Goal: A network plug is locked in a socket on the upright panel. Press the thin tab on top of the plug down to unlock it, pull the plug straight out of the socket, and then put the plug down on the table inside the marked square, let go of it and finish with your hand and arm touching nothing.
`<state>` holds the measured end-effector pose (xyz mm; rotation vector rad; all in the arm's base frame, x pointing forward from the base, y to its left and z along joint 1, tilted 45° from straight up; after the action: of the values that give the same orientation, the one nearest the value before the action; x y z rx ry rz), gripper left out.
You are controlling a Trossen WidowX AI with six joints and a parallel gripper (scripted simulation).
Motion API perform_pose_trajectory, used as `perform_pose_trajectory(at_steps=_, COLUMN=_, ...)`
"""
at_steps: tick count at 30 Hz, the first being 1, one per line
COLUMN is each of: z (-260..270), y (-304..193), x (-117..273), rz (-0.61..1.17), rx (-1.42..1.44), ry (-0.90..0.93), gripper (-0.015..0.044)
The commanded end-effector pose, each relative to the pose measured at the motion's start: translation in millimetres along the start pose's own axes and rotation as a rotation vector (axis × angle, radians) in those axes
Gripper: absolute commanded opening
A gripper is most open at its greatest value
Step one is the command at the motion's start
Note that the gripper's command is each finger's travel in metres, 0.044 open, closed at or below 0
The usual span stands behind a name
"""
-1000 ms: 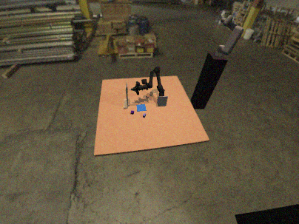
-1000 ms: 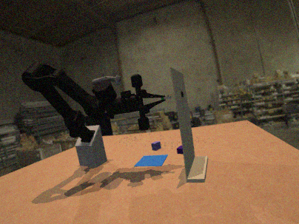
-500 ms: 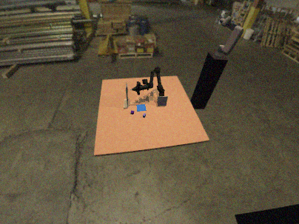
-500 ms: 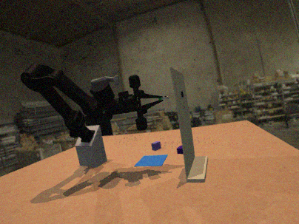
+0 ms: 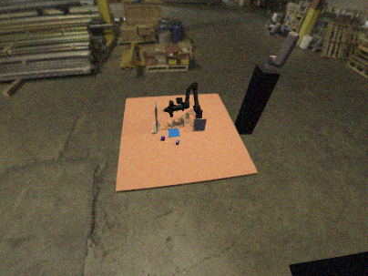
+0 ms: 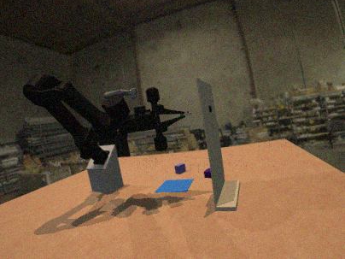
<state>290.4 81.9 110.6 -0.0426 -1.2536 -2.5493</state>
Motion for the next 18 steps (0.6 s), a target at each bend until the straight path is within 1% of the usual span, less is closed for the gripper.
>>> perform_pose_trajectory(at_steps=1, z=0, y=-1, x=3, rz=-0.002, rx=-0.003, ry=-0.002, gripper=0.0000)
perform_pose_trajectory(at_steps=10, z=1, y=-2, x=5, rz=0.000, rx=0.000, ry=0.000, gripper=0.0000)
perform_pose_trajectory(at_steps=18, z=18, y=-1, x=9, rz=0.000, rx=-0.002, ry=-0.001, gripper=0.0000)
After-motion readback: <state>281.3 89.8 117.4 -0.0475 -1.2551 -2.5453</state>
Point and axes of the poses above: the point midway between the two fingers, 35 mm back from their tips, its own x axis back along the fingers, its own z axis across the jaws, y = z × x, the point moved 6 cm from there along x, back along the fingers, and after that the axes turned 7 degrees about x, right-handed, at the moved point
